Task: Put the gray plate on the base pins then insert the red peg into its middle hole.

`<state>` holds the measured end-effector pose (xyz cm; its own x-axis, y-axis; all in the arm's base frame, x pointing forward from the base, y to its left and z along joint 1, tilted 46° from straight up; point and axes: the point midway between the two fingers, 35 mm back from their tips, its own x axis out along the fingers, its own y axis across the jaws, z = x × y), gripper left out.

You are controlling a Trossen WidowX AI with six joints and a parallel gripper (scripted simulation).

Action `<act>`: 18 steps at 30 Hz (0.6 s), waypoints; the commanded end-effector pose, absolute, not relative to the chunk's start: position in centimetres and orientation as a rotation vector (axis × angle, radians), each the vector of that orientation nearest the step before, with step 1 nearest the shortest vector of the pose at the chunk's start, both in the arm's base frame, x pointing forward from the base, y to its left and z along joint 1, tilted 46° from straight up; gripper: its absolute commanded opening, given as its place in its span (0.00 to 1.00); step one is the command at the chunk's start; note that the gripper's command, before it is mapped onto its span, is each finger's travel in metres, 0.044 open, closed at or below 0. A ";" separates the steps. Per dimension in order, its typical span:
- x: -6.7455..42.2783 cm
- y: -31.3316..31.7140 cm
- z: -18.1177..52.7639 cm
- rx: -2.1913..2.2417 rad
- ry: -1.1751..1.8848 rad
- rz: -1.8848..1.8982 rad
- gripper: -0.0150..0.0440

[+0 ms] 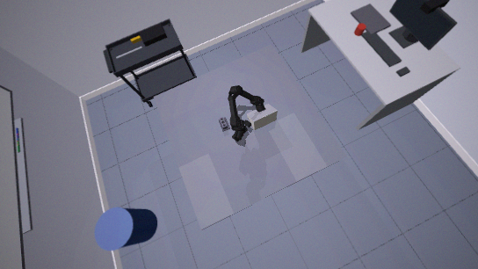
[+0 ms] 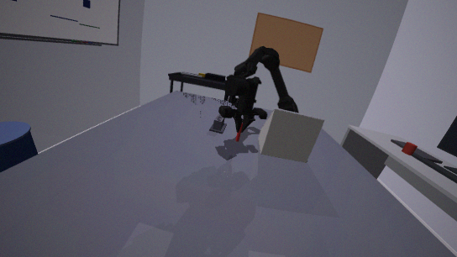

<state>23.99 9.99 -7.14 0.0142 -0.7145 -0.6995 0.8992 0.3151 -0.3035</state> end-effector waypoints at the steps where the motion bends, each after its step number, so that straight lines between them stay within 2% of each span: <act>1: 24.1 11.1 -6.2 0.267 0.899 -1.275 0.25; 8: 24.1 12.7 -4.6 0.267 0.899 -1.276 0.25; 18: 25.8 11.0 -4.1 0.261 0.908 -1.270 0.25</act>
<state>25.01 11.19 -4.77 0.0063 -0.7109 -0.7033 0.8984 0.3129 -0.3082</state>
